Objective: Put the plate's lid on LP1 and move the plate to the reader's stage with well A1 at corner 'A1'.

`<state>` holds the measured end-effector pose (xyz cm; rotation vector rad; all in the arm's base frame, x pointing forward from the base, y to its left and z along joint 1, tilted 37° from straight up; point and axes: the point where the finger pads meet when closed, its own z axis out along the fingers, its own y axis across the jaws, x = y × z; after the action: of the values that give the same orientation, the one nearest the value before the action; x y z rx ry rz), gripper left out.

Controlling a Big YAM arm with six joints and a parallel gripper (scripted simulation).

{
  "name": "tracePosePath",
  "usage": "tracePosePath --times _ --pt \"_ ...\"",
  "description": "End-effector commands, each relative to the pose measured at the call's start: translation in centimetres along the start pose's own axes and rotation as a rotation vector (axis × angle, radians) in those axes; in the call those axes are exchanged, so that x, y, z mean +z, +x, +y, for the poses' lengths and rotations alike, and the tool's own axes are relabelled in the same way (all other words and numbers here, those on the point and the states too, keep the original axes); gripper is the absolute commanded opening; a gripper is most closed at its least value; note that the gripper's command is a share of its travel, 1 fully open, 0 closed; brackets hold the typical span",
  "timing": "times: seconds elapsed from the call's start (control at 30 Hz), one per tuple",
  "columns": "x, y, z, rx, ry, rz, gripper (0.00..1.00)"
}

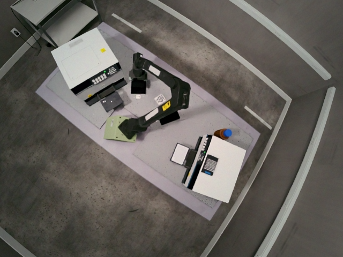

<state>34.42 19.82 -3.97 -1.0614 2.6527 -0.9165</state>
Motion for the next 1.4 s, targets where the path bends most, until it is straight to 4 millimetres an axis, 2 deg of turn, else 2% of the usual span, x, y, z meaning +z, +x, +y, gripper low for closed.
tracePosePath --times 0.0,0.23,0.37,0.63,1.0,1.13,1.37 --pt "0.4 -0.2 0.0 0.003 0.002 -0.003 0.85" --pt "1.0 -0.7 -0.2 -0.003 0.001 -0.004 0.85" --pt "1.6 -0.2 0.1 -0.010 0.001 0.003 0.85" --pt "1.6 -0.8 -0.2 0.002 0.001 -0.009 0.85" --pt "2.4 -0.1 0.5 -0.019 0.002 0.001 0.85" --pt "2.1 -0.9 -0.2 0.003 0.001 -0.018 0.85" --pt "2.9 -0.5 0.1 -0.004 0.001 -0.001 0.85"
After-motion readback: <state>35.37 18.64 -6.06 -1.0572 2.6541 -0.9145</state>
